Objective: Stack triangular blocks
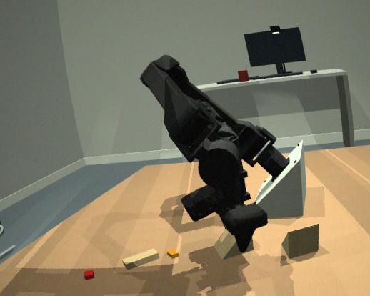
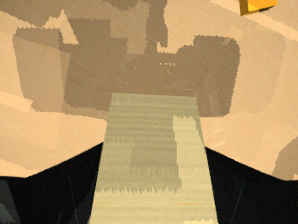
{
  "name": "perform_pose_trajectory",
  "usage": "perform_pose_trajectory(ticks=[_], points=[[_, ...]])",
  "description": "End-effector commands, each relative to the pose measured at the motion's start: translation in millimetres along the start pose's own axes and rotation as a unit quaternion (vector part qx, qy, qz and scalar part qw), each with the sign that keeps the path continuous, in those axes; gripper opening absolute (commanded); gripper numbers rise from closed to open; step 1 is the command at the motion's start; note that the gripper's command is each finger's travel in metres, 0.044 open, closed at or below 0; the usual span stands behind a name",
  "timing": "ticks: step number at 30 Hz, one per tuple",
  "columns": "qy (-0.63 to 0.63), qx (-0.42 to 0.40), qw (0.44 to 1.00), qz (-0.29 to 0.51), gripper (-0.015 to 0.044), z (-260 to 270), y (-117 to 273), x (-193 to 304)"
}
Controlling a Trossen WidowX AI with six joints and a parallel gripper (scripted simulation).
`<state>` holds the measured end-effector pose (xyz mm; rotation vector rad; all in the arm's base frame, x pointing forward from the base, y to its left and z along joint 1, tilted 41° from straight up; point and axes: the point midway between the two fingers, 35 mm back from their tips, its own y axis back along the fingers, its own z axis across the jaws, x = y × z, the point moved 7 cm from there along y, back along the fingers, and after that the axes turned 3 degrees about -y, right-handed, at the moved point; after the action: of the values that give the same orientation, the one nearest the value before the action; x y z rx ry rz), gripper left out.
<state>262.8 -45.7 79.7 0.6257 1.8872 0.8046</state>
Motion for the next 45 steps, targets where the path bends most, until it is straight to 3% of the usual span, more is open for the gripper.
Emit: perform_pose_trajectory(ticks=[1,23,45], points=[[-0.059,-0.002,0.998,0.001,0.0000,-0.1,0.2,0.1],[-0.355,-0.003,0.935,0.001,0.0000,-0.8,0.2,0.4],[-0.357,-0.003,0.934,0.001,0.0000,-0.8,0.2,0.4]])
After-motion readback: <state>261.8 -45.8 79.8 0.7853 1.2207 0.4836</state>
